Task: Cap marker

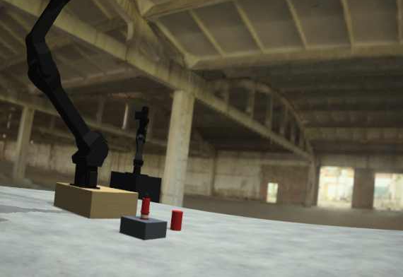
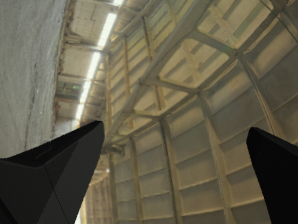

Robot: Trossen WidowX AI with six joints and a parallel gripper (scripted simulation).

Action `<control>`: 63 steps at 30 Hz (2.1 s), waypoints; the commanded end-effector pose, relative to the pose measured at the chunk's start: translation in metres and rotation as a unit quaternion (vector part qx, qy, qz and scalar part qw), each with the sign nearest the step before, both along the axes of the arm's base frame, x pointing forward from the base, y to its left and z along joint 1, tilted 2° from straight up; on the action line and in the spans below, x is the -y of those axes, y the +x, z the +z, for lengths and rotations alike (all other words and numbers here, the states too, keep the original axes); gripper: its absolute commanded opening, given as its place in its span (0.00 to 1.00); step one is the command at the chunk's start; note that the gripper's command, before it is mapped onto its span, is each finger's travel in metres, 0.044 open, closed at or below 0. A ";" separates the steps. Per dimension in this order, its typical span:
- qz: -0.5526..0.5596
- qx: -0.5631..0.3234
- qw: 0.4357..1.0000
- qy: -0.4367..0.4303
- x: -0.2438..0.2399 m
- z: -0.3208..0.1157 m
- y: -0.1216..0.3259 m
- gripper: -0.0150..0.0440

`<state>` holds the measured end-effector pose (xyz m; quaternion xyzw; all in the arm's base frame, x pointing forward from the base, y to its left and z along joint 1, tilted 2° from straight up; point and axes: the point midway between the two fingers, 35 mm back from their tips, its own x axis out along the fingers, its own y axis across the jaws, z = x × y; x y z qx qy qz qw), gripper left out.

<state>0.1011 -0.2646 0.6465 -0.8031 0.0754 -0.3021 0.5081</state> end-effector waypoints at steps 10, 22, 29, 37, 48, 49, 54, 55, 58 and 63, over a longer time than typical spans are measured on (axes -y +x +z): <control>-0.157 -0.036 0.929 -0.333 -0.120 0.056 -0.015 0.66; -0.324 -0.072 0.618 -0.713 -0.312 0.051 0.027 0.66; -0.359 -0.067 0.375 -0.852 -0.405 -0.002 0.080 0.66; -0.358 -0.055 0.203 -0.910 -0.449 -0.055 0.124 0.66; -0.271 0.027 -0.146 -0.951 -0.494 -0.203 0.200 0.66; -0.257 0.039 -0.178 -0.949 -0.495 -0.219 0.205 0.66; -0.176 0.111 -0.322 -0.924 -0.490 -0.305 0.225 0.66; -0.158 0.127 -0.346 -0.916 -0.487 -0.322 0.227 0.66; -0.101 0.179 -0.412 -0.888 -0.476 -0.371 0.229 0.66; 0.005 0.279 -0.491 -0.825 -0.447 -0.450 0.218 0.66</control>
